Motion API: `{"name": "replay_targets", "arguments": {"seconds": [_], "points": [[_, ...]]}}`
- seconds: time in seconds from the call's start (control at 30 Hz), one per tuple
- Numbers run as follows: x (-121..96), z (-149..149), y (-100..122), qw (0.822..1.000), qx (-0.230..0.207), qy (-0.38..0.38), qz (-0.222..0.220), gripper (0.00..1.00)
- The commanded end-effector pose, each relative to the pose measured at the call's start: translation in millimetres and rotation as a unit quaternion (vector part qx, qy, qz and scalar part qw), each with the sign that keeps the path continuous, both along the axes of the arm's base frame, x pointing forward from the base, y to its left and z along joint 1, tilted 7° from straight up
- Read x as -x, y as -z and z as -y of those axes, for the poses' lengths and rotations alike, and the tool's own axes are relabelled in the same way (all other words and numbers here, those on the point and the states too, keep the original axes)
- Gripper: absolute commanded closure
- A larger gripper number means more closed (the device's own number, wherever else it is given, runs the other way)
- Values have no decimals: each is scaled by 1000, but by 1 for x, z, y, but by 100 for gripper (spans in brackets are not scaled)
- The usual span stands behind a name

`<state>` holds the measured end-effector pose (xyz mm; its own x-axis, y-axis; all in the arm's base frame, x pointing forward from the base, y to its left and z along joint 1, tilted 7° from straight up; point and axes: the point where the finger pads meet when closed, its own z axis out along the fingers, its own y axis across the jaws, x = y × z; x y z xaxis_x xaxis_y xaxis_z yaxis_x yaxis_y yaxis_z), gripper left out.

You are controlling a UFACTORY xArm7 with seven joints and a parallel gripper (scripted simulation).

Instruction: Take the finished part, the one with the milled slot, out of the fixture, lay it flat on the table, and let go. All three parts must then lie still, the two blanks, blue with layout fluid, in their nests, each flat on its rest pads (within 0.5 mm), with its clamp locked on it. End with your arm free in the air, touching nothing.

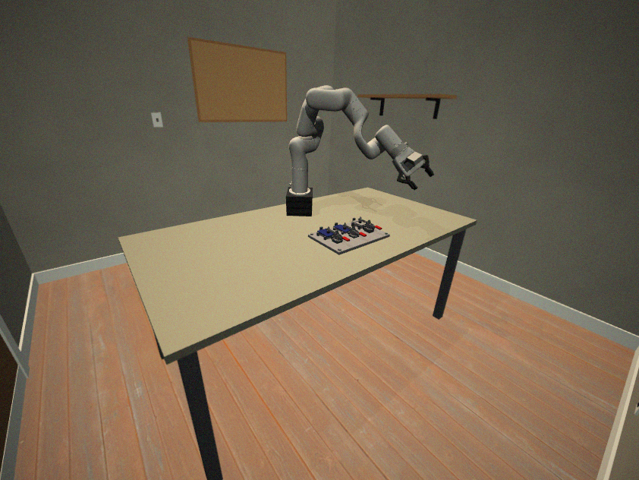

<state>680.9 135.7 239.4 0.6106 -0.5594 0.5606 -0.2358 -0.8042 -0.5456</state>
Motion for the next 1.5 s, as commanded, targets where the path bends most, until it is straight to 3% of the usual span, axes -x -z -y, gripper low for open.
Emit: {"name": "replay_targets", "arguments": {"seconds": [0.0, 0.6, 0.83, 1.1, 1.13, 1.47], "points": [[-1, 0, -3, 1000, 0, 0, 3, 0], [0, -3, -3, 1000, 2, -5, 2, 0], [25, -54, 2, 991, 57, -120, -21, 0], [51, -89, 7, 972, 102, -209, -36, 0], [64, -104, 9, 959, 125, -250, -42, 0], [110, -142, 18, 903, 197, -378, -59, 0]]}}
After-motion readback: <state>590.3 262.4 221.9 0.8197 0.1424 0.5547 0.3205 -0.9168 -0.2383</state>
